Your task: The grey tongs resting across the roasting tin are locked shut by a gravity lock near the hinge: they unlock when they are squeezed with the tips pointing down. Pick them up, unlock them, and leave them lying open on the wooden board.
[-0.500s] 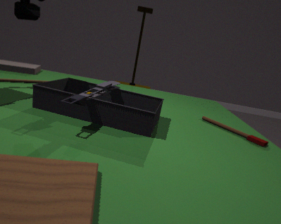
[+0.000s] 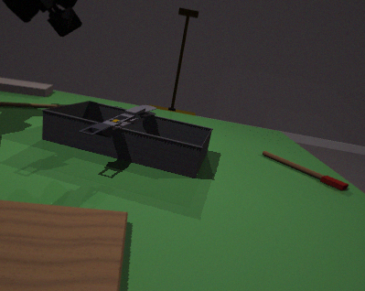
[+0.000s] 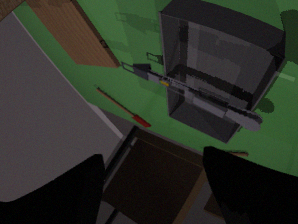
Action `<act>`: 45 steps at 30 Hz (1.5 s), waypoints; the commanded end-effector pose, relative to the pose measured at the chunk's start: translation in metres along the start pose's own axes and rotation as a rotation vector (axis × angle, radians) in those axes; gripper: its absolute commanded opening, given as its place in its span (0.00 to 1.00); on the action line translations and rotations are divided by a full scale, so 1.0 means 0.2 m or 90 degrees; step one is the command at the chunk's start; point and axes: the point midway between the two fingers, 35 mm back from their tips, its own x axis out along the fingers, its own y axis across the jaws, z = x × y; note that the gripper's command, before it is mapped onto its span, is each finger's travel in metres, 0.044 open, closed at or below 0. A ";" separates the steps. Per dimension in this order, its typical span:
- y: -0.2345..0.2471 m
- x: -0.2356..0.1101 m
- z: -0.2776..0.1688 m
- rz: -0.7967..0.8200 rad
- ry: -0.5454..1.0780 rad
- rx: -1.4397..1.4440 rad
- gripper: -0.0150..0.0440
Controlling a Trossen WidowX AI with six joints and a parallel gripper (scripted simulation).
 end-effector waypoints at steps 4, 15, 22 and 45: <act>-0.12 0.28 0.04 0.047 -0.081 0.726 0.69; -0.21 0.53 0.02 0.099 -0.158 1.197 0.69; -0.23 0.65 0.00 0.148 -0.199 1.470 0.69; -0.20 0.97 -0.09 0.468 -0.309 2.299 0.69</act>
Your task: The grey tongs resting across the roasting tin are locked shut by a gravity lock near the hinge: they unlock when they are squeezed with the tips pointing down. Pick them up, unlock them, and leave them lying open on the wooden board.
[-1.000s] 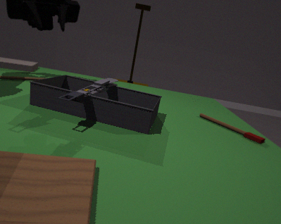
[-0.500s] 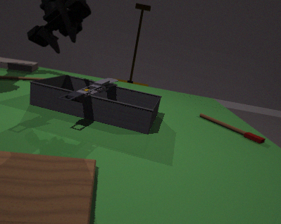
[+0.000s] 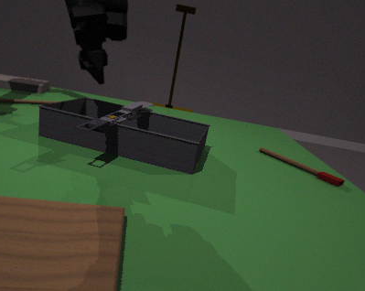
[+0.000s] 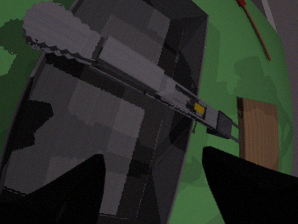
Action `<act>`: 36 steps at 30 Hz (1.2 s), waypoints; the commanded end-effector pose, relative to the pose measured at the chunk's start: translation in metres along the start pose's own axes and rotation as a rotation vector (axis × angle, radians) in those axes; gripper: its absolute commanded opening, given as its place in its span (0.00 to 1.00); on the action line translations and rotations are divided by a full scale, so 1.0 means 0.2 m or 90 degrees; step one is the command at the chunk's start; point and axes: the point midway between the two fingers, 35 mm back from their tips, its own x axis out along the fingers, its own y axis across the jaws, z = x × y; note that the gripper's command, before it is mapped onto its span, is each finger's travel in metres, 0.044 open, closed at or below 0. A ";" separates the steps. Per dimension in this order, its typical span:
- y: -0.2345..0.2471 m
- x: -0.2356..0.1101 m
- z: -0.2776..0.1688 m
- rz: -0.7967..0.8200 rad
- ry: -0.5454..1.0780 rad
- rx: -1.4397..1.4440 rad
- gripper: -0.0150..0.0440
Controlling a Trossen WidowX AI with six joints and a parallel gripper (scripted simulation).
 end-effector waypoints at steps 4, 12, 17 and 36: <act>-0.17 0.24 0.00 0.080 0.055 0.734 0.69; -0.21 0.28 0.02 0.096 0.083 1.013 0.69; -0.23 0.29 0.02 0.099 0.103 1.182 0.69; -0.24 0.30 0.03 0.086 0.146 1.512 0.69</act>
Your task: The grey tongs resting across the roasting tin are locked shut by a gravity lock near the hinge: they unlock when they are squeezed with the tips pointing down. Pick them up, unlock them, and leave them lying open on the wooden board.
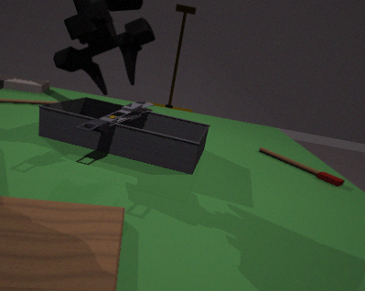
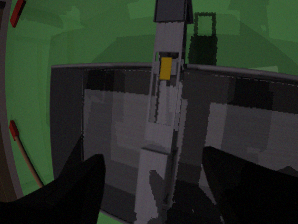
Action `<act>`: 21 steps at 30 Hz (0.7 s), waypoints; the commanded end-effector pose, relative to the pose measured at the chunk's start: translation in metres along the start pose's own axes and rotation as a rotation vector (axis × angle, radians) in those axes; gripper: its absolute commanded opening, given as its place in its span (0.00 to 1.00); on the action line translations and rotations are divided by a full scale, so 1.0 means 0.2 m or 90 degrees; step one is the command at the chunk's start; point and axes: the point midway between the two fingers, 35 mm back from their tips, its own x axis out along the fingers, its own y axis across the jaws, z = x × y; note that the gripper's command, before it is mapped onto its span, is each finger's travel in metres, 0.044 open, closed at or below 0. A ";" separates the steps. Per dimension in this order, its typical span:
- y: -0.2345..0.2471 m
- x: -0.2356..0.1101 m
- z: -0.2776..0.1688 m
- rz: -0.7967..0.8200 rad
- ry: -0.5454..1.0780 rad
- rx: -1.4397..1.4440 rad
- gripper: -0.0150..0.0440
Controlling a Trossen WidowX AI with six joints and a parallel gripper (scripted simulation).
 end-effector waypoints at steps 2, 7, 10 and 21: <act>-0.04 0.04 0.08 -0.024 0.003 0.234 0.69; -0.04 0.04 0.08 -0.024 0.003 0.234 0.69; -0.04 0.04 0.08 -0.024 0.003 0.234 0.69; -0.04 0.07 0.09 -0.024 0.003 0.234 0.69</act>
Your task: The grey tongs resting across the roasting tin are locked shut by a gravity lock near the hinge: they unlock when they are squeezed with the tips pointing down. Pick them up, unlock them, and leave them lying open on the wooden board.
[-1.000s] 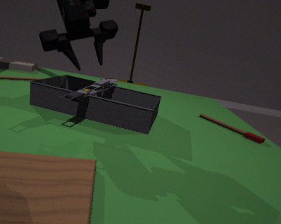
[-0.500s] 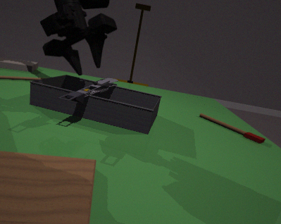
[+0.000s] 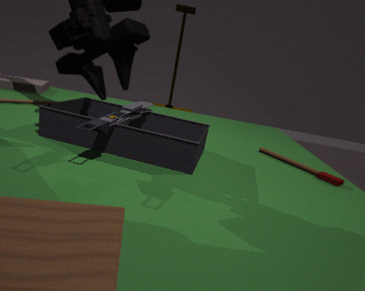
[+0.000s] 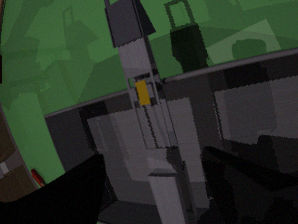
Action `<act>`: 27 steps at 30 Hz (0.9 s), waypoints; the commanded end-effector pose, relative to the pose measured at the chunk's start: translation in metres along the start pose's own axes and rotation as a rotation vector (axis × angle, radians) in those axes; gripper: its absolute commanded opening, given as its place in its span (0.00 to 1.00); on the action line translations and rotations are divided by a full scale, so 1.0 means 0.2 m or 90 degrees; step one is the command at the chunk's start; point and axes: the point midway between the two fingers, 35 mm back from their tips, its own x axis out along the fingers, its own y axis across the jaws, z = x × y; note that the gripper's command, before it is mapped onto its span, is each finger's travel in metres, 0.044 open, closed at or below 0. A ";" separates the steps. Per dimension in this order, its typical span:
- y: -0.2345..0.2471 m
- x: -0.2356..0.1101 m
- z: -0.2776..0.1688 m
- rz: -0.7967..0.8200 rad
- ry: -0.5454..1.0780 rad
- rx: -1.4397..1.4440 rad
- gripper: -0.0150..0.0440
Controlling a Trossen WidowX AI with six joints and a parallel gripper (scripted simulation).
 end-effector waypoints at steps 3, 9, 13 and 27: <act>-0.01 0.04 0.01 -0.005 -0.002 0.006 0.69; 0.00 0.09 0.01 -0.005 -0.002 0.006 0.69; 0.00 0.12 0.01 -0.005 -0.002 0.006 0.69; 0.00 0.23 0.00 -0.005 -0.002 0.006 0.69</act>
